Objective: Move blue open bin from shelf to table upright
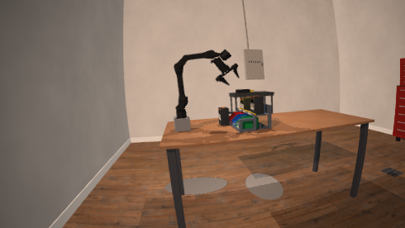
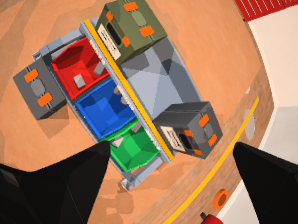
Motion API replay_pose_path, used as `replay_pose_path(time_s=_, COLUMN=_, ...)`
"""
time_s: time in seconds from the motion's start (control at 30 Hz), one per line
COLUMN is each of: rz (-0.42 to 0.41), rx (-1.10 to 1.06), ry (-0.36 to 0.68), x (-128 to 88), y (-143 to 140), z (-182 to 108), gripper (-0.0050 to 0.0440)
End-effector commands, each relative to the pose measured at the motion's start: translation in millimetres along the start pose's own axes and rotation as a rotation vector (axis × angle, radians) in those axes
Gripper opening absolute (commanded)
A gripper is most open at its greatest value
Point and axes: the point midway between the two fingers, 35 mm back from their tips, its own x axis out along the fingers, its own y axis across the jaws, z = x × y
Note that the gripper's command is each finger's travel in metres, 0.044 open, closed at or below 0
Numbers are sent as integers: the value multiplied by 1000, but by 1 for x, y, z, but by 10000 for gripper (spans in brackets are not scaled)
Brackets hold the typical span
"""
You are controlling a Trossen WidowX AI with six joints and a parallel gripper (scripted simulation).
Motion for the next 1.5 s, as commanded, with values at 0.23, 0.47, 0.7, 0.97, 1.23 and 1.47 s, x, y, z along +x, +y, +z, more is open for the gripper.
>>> replay_pose_path(time_s=0.23, rz=-106, rx=98, ry=-36, x=-11, y=-7, z=2, gripper=440)
replay_pose_path(time_s=0.47, rz=-106, rx=98, ry=-36, x=-11, y=-7, z=2, gripper=440)
replay_pose_path(time_s=0.7, rz=-188, rx=199, ry=-77, x=-16, y=-10, z=2, gripper=440)
replay_pose_path(time_s=0.97, rz=-188, rx=199, ry=-77, x=-16, y=-10, z=2, gripper=440)
replay_pose_path(time_s=1.23, rz=-265, rx=299, ry=-128, x=-22, y=-13, z=3, gripper=440)
replay_pose_path(time_s=1.47, rz=-265, rx=299, ry=-128, x=-22, y=-13, z=3, gripper=440)
